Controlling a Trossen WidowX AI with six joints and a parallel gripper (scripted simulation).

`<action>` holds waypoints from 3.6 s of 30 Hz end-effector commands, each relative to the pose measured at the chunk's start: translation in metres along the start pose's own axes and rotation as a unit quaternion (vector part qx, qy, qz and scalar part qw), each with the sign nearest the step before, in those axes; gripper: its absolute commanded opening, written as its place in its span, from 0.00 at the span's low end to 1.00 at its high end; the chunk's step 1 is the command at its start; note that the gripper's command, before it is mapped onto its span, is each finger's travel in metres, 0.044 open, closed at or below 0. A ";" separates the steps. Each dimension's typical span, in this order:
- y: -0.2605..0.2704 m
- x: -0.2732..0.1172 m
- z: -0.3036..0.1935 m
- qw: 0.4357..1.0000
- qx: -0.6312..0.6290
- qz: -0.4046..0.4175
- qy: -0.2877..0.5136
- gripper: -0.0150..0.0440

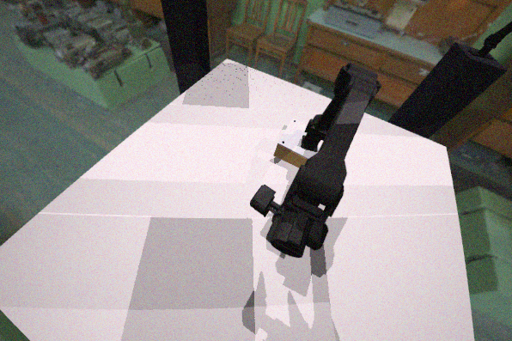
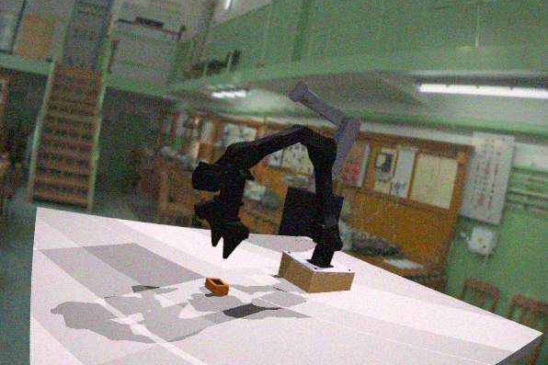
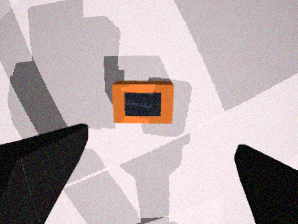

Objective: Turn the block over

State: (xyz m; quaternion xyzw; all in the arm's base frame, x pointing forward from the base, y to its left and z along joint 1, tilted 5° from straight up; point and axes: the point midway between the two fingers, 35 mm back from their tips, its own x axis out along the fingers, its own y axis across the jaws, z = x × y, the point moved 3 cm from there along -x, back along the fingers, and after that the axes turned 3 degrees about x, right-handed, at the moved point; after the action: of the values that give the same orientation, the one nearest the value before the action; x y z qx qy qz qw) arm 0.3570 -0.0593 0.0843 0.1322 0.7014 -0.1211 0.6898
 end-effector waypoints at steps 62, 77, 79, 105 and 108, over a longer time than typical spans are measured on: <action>0.016 0.097 -0.004 0.998 -0.059 0.018 0.011 0.67; 0.016 0.097 -0.004 0.998 -0.059 0.018 0.011 0.50; 0.015 0.092 -0.004 0.998 -0.059 0.018 0.011 0.41; 0.014 0.079 -0.008 0.992 -0.057 0.029 -0.112 0.25; 0.014 0.080 -0.009 0.989 -0.057 0.032 -0.135 0.25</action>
State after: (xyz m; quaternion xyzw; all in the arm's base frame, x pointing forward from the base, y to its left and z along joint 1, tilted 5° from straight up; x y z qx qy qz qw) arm 0.3540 -0.0412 0.0033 0.0993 0.6277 -0.0709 0.7689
